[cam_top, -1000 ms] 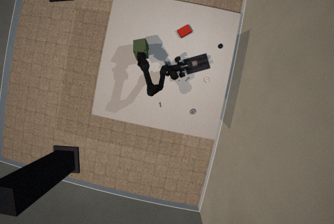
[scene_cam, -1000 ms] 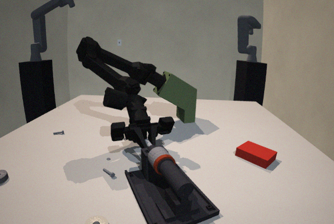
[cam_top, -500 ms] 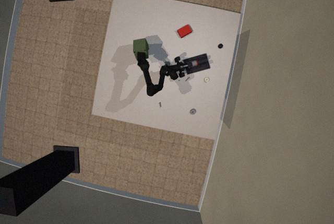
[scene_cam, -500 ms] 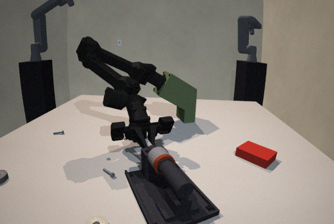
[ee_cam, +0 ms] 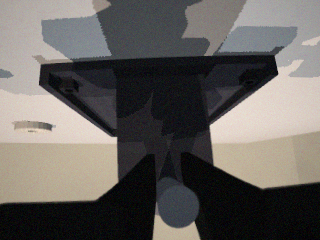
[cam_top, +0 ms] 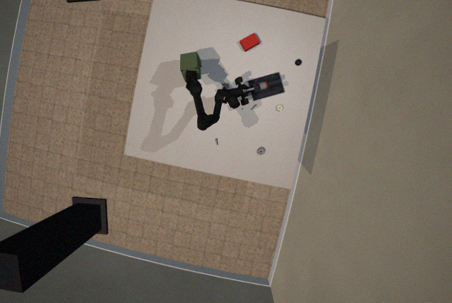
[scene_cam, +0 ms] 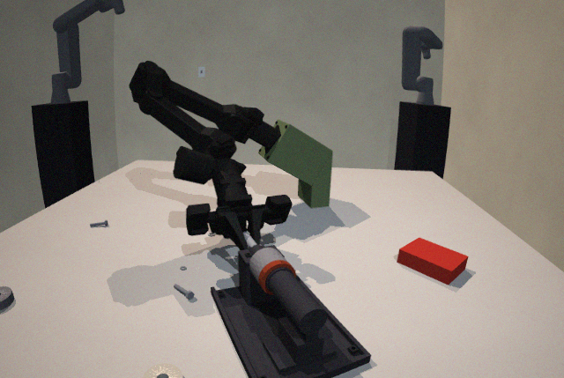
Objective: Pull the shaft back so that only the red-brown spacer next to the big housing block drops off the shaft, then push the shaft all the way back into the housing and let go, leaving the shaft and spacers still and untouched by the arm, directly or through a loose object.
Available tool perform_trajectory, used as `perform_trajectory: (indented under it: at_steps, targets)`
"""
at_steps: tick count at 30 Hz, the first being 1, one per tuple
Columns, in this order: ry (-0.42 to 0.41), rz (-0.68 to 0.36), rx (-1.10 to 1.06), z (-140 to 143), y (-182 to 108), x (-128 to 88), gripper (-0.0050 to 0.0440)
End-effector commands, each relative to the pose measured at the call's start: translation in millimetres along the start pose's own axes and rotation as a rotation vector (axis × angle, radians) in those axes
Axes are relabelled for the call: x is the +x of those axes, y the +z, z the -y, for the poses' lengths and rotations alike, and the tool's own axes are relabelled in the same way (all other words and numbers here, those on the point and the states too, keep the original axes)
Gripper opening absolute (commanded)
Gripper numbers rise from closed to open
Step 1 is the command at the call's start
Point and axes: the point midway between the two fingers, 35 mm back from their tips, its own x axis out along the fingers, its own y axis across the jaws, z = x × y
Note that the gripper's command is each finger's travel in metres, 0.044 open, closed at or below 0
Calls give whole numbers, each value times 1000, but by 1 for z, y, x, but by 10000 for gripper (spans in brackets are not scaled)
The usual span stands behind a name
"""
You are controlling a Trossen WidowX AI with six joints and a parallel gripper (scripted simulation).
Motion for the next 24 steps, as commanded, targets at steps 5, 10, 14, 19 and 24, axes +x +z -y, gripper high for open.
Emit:
perform_trajectory:
  at_steps: [5, 10, 14, 19, 24]
  targets:
    - [2, 1, -2, 0, 3, -6, 0]
    - [2, 1, -2, 0, 3, -6, 0]
    - [2, 1, -2, 0, 3, -6, 0]
    - [2, 1, -2, 0, 4, -7, 0]
    - [2, 1, -2, 0, 4, -7, 0]
